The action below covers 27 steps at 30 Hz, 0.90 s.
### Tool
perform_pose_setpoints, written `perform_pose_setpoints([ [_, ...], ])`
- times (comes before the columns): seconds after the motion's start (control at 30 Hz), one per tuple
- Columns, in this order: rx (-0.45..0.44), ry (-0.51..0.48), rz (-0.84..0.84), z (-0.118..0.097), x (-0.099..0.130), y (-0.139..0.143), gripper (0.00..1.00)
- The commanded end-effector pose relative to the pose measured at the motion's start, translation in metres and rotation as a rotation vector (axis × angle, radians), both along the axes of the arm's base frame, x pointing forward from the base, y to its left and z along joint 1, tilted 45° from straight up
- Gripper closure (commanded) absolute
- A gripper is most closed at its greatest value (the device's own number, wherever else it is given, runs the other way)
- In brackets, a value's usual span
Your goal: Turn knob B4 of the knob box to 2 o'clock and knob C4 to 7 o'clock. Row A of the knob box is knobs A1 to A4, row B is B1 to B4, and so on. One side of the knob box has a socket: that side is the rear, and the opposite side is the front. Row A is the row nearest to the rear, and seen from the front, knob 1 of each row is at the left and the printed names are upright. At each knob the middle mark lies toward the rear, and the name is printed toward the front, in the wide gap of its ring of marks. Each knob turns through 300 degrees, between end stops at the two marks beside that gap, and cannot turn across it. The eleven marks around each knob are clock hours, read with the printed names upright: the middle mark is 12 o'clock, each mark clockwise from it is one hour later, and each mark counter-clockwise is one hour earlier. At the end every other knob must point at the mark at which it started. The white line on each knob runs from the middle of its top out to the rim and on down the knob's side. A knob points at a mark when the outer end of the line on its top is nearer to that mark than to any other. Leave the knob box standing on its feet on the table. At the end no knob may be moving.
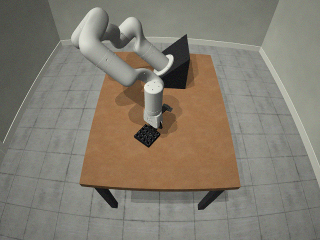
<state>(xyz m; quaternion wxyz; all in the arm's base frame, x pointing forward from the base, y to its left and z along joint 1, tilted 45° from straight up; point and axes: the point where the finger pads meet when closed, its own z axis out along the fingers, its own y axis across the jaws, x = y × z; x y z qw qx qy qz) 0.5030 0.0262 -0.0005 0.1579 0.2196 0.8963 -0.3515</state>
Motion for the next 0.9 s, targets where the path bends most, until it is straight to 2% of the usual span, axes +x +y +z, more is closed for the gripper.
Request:
perform_pose_setpoints([
  [0.0,0.001,-0.001,0.001,0.0004,0.0006,0.0006,0.81],
  [0.87,0.001,-0.001,0.001,-0.0022,0.0010,-0.0020,0.81],
])
